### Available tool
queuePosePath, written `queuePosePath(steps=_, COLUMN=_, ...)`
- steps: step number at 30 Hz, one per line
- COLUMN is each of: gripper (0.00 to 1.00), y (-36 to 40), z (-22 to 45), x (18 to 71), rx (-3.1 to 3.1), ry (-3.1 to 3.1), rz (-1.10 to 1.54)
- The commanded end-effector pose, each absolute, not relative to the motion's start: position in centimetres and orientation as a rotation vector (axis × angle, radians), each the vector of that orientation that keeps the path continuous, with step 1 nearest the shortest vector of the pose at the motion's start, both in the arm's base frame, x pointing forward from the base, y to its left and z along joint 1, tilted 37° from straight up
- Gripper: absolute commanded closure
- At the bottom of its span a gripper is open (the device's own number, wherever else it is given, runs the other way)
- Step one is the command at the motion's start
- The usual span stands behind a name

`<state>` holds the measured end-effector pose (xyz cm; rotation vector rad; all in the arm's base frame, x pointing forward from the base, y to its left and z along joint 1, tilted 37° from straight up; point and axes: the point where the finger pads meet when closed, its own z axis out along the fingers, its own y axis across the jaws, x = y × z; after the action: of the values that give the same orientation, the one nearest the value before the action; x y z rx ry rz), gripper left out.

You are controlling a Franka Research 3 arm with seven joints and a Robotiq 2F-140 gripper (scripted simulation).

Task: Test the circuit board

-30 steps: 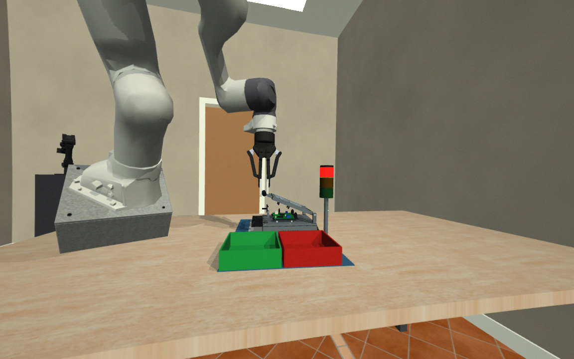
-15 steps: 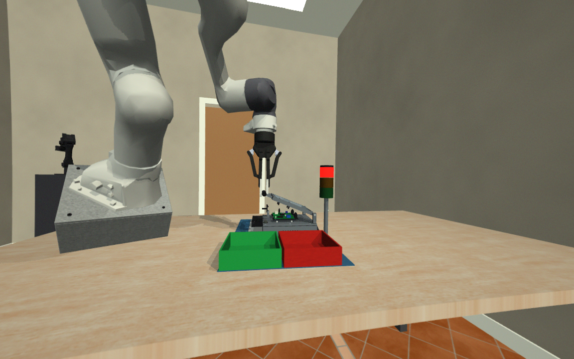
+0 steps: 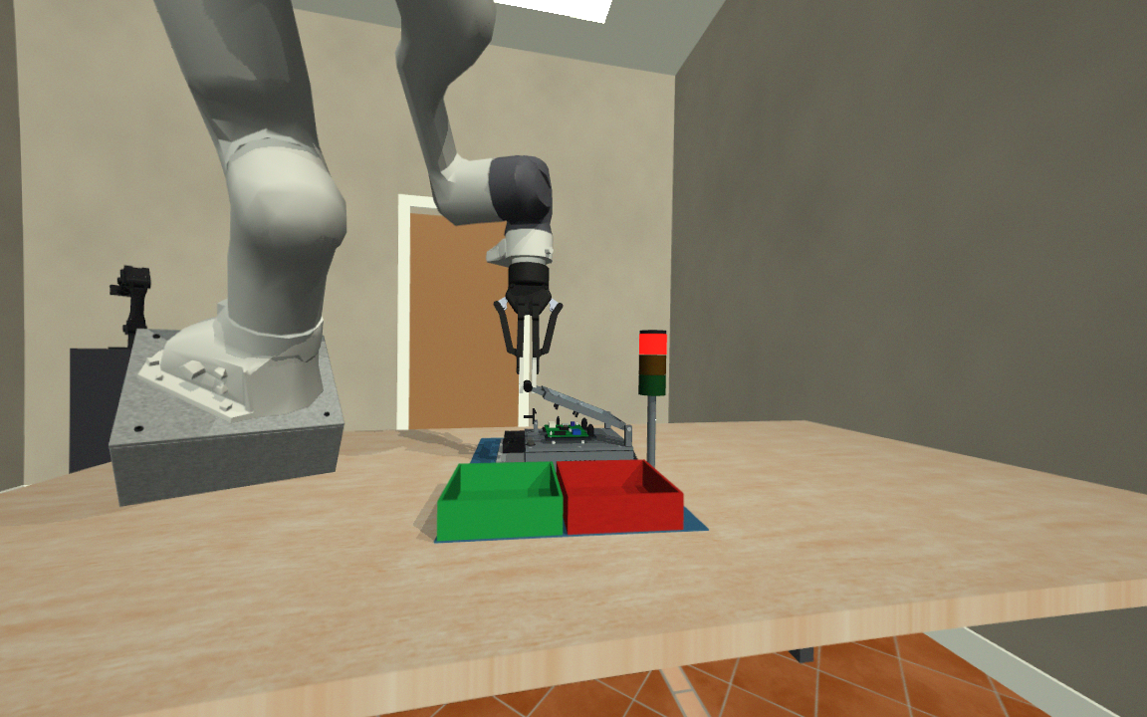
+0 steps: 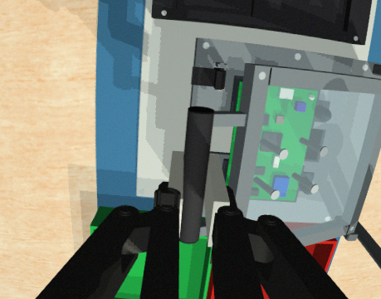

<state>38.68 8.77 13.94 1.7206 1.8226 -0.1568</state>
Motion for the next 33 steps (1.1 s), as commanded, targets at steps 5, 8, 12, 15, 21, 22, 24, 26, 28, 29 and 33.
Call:
queuePosePath(steps=5, gripper=1.0, y=8.7, z=13.8, x=38.7, rx=1.723, ry=1.82, rz=-0.157)
queuePosePath(steps=8, gripper=1.0, y=8.7, z=13.8, x=38.7, rx=1.723, ry=1.82, rz=-0.157)
queuePosePath(steps=12, gripper=1.0, y=8.7, z=13.8, x=38.7, rx=1.723, ry=1.82, rz=-0.157)
queuePosePath(steps=15, gripper=1.0, y=8.7, z=13.9, x=38.7, rx=1.723, ry=1.82, rz=-0.157)
queuePosePath(steps=21, gripper=1.0, y=9.3, z=15.0, x=38.7, rx=1.723, ry=1.82, rz=-0.157)
queuePosePath(steps=22, gripper=1.0, y=9.3, z=15.0, x=38.7, rx=1.723, ry=1.82, rz=-0.157)
queuePosePath(steps=24, gripper=1.0, y=9.5, z=15.2, x=38.7, rx=1.723, ry=1.82, rz=-0.157)
queuePosePath(steps=26, gripper=1.0, y=9.8, z=15.8, x=38.8, rx=1.723, ry=1.82, rz=-0.157)
queuePosePath(steps=28, gripper=1.0, y=10.2, z=16.5, x=38.9, rx=1.723, ry=1.82, rz=-0.157)
queuePosePath(steps=29, gripper=1.0, y=10.4, z=16.8, x=39.0, rx=1.723, ry=1.82, rz=-0.157)
queuePosePath(steps=33, gripper=1.0, y=11.0, z=17.9, x=39.3, rx=1.723, ry=1.82, rz=-0.157)
